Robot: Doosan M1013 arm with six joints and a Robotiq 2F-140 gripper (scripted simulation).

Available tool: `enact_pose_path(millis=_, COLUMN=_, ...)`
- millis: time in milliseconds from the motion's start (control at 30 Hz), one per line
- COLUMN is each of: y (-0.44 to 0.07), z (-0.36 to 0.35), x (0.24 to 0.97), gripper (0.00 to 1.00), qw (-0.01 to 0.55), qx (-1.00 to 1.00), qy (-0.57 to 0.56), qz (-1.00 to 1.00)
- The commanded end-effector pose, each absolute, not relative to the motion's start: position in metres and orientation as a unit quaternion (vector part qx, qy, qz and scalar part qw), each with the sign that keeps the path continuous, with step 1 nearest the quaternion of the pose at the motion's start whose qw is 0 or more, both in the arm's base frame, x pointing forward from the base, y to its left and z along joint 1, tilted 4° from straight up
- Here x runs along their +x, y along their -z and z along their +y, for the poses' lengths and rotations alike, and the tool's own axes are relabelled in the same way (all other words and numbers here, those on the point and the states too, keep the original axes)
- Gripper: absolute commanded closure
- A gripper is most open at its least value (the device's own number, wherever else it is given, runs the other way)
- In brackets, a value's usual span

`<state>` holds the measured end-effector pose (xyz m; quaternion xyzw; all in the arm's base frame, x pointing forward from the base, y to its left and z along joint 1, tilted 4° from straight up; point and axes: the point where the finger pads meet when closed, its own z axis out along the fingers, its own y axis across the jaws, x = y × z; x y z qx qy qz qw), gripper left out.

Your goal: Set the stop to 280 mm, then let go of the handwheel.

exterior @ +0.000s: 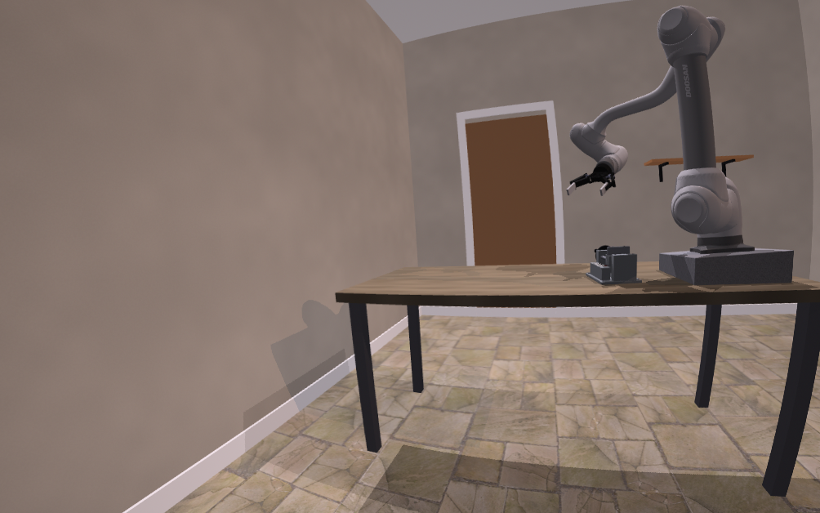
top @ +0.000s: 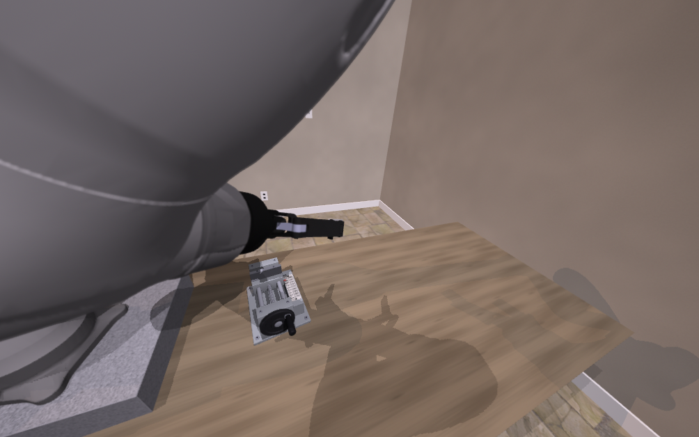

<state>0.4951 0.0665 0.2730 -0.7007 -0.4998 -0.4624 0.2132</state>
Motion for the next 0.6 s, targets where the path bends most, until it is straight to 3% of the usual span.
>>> enact_pose_path(millis=0, y=-0.2731, z=0.0665, x=0.4951, gripper=0.0, qw=0.213, qx=-0.701, qy=0.462, qz=-0.5)
enact_pose_path(millis=567, y=-0.2705, z=0.0676, x=0.4934, gripper=0.0, qw=0.207, qx=-0.694, qy=0.46, qz=-0.514)
